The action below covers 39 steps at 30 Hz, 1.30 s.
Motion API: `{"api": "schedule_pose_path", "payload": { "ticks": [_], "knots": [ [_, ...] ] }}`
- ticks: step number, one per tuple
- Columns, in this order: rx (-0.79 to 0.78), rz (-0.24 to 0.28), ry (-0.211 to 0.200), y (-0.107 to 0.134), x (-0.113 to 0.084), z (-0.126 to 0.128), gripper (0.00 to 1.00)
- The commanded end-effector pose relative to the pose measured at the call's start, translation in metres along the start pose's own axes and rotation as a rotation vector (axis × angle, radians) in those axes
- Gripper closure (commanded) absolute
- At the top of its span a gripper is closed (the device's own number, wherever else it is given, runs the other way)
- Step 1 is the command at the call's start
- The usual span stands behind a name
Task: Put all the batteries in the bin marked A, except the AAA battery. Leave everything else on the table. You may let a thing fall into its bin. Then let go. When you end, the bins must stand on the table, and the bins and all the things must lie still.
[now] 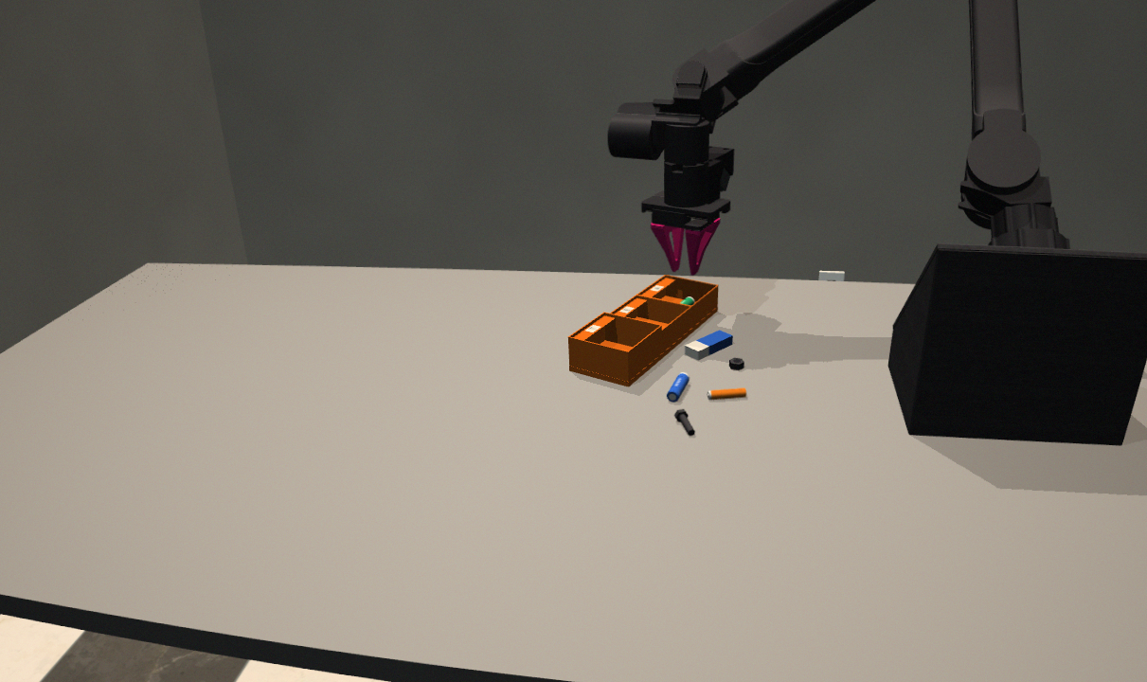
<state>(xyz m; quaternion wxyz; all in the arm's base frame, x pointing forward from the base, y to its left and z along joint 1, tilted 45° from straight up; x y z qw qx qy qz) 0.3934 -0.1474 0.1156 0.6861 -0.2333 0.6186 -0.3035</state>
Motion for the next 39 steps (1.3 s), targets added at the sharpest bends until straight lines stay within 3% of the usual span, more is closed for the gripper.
{"api": "schedule_pose_path", "payload": {
  "ticks": [1,13,14,19,21,23,30,34,39],
  "knots": [
    [0.042,-0.005,-0.019,-0.009,-0.003,0.017,0.73],
    [0.028,-0.004,-0.017,-0.009,-0.005,0.018,0.73],
    [-0.075,-0.002,-0.015,0.014,-0.006,0.006,0.73],
    [-0.218,-0.002,-0.022,0.055,-0.007,-0.004,0.73],
    [-0.202,-0.003,-0.016,0.071,-0.007,-0.009,0.73],
    [-0.202,-0.003,-0.016,0.071,-0.007,-0.009,0.73],
    [-0.209,-0.003,-0.010,0.128,-0.010,-0.025,0.73],
    [-0.189,0.004,-0.030,0.159,-0.018,-0.018,0.73],
    [-0.188,0.005,-0.030,0.193,-0.019,-0.025,0.73]
  ]
}}
Point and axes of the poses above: the point where the finger pads meet when closed, its own x axis out along the fingers, its own z axis across the jaws, y = z × x, the point moved 3 cm from there along -x, back along the fingers, and after that the axes turned 12 degrees about -x, right-handed, at the moved point
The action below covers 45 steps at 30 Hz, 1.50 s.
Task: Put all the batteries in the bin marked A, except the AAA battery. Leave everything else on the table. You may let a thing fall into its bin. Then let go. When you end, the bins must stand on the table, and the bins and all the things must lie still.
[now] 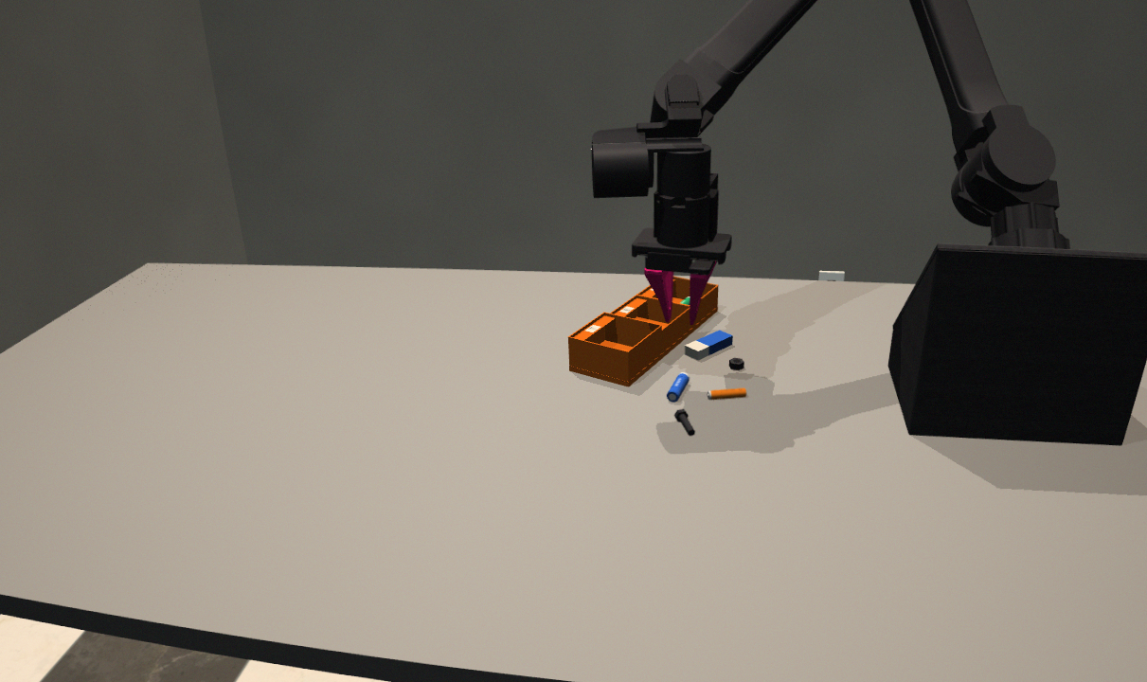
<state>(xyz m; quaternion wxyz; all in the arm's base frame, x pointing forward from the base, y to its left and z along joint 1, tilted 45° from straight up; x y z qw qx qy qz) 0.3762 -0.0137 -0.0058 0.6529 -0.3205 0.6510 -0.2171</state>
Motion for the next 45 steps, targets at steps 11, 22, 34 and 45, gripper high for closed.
{"api": "schedule_pose_path", "payload": {
  "ticks": [11,22,34,45],
  "knots": [
    [0.122,-0.001,-0.020,0.017,-0.010,0.024,0.73],
    [0.084,-0.004,-0.027,0.030,-0.011,0.008,0.73],
    [0.082,-0.003,-0.017,0.029,-0.007,0.010,0.73],
    [0.069,-0.009,0.011,0.029,0.013,-0.001,0.73]
  ]
}}
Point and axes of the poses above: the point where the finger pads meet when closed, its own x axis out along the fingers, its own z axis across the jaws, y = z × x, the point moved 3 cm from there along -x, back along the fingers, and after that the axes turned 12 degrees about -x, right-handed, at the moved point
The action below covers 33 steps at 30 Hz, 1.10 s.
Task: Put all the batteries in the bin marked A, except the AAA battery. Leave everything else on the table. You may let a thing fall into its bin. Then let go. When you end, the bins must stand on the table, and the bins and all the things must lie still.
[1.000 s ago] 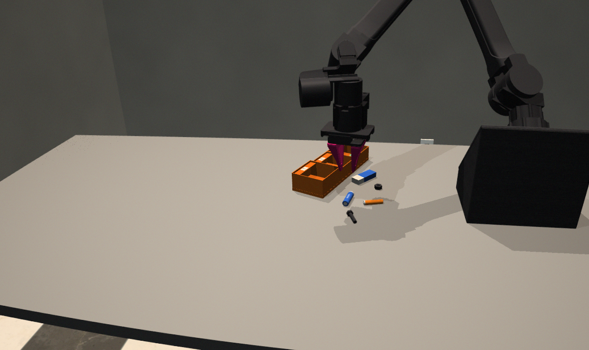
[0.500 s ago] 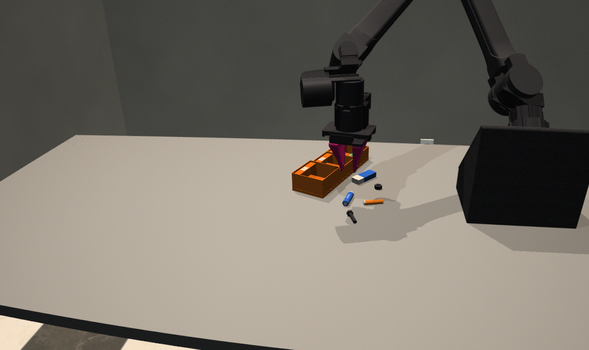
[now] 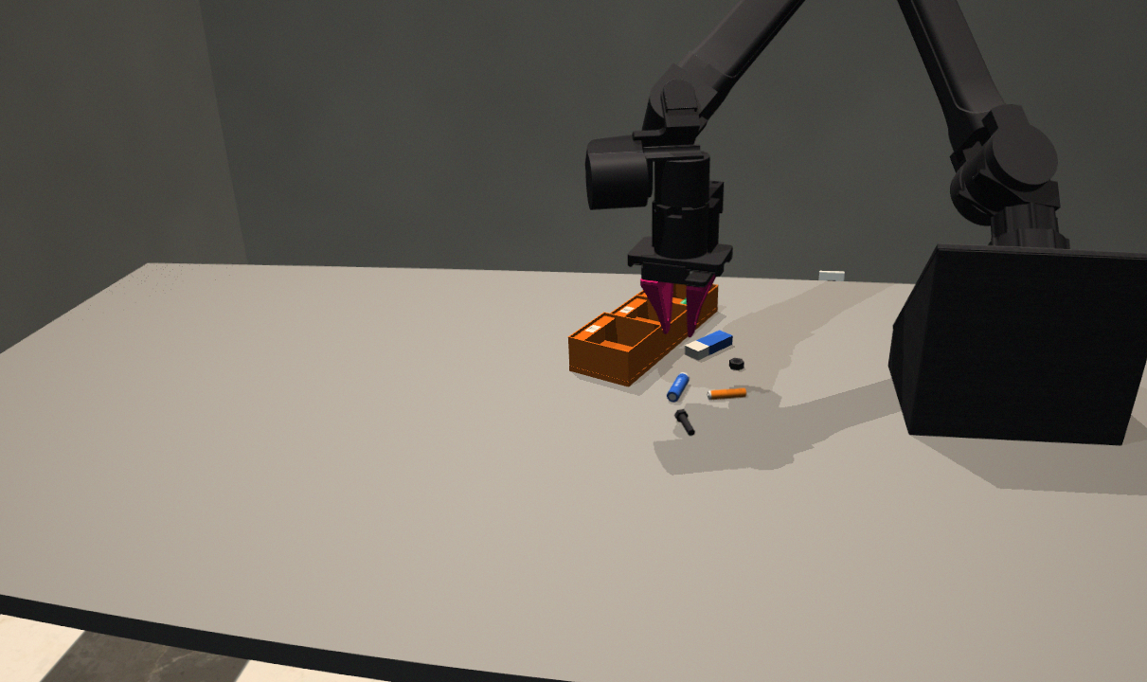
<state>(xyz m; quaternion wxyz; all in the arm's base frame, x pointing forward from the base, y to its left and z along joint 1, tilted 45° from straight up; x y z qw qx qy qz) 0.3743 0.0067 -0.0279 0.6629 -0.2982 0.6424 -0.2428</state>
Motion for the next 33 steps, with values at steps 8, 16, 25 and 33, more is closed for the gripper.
{"api": "schedule_pose_path", "payload": {
  "ticks": [8,16,25,33],
  "knots": [
    [-0.005,-0.004,0.010,-0.001,0.036,-0.004,0.73],
    [-0.005,-0.004,0.011,-0.001,0.067,-0.003,0.73],
    [0.001,-0.003,0.005,-0.003,0.072,0.000,0.73],
    [-0.016,-0.003,-0.005,0.003,0.074,-0.003,0.73]
  ]
}}
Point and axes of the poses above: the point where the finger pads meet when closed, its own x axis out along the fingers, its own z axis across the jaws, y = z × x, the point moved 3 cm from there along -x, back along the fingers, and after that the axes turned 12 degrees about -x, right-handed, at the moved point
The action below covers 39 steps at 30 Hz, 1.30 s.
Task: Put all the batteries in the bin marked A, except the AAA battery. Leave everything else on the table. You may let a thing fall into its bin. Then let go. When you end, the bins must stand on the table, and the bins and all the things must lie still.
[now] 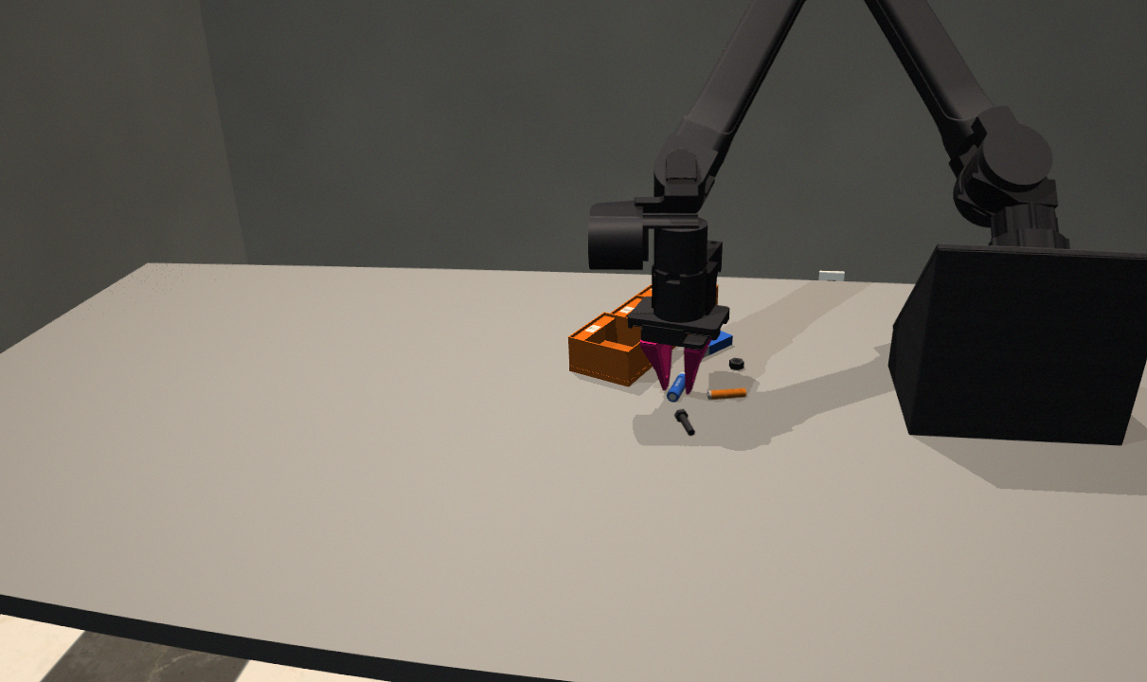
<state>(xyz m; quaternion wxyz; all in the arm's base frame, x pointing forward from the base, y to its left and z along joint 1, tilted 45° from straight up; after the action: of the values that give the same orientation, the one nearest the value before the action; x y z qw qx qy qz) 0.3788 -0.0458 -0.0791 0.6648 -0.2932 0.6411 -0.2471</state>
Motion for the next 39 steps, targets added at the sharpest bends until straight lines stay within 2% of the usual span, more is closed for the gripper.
{"api": "schedule_pose_path", "payload": {
  "ticks": [1,11,12,39],
  "knots": [
    [-0.030,-0.004,-0.009,0.0042,-0.0014,-0.0028,0.73],
    [-0.032,-0.004,-0.009,0.0048,-0.0027,0.0034,0.73],
    [-0.008,-0.002,-0.015,0.0006,-0.0045,0.0052,0.92],
    [-0.008,-0.002,-0.015,0.0008,-0.0049,0.0057,0.92]
  ]
}}
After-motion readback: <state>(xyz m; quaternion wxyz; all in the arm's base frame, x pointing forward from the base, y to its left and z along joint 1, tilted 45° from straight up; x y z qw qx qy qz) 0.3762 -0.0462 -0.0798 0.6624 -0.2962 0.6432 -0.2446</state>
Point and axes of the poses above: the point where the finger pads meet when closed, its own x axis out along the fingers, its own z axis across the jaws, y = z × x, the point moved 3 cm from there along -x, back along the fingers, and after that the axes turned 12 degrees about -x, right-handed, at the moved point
